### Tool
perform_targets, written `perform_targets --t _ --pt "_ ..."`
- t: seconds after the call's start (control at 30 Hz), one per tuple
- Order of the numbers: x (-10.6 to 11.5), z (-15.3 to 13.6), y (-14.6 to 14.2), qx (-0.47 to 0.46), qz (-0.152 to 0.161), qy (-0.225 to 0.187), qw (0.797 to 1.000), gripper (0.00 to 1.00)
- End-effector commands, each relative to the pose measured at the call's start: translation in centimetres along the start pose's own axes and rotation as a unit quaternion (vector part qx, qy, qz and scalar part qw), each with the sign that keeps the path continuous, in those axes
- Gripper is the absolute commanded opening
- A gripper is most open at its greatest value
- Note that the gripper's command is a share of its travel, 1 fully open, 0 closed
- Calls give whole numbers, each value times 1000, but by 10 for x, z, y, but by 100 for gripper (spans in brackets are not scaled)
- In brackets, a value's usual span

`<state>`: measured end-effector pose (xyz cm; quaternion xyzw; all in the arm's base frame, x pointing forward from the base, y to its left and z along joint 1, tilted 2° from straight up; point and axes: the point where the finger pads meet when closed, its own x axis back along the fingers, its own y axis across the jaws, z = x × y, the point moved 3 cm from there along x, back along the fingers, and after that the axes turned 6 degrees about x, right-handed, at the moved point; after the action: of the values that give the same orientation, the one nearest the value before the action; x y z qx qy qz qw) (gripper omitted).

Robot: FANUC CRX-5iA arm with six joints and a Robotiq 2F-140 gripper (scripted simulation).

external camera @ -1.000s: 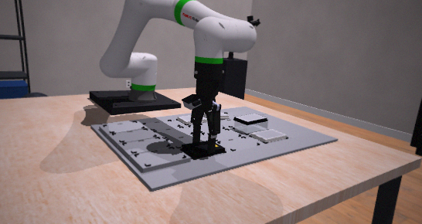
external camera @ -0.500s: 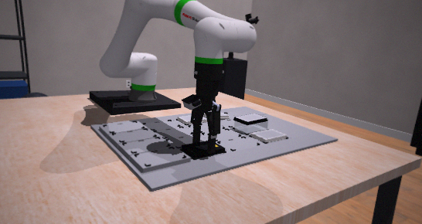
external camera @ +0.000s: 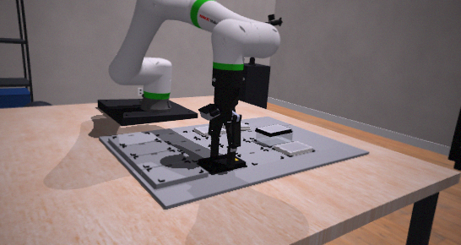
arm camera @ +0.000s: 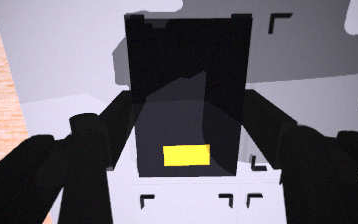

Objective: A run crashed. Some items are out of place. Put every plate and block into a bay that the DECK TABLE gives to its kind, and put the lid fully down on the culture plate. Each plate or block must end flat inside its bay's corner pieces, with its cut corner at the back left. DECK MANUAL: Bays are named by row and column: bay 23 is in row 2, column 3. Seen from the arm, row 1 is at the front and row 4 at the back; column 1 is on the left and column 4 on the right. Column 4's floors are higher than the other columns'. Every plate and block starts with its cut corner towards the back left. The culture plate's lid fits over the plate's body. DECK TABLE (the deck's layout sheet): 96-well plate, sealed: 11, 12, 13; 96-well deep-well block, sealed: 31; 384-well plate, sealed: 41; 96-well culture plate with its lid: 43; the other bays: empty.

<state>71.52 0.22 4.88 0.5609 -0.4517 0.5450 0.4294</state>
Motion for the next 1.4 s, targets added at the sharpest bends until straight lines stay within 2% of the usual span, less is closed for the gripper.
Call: perform_targets --t 0.0,0.43,0.47,1.37 --pt "1 0 -1 0 1 0 1000 10" --pt "1 0 -1 0 1 0 1000 10" --pt "1 0 -1 0 1 0 1000 70" --pt "1 0 -1 0 1 0 1000 70"
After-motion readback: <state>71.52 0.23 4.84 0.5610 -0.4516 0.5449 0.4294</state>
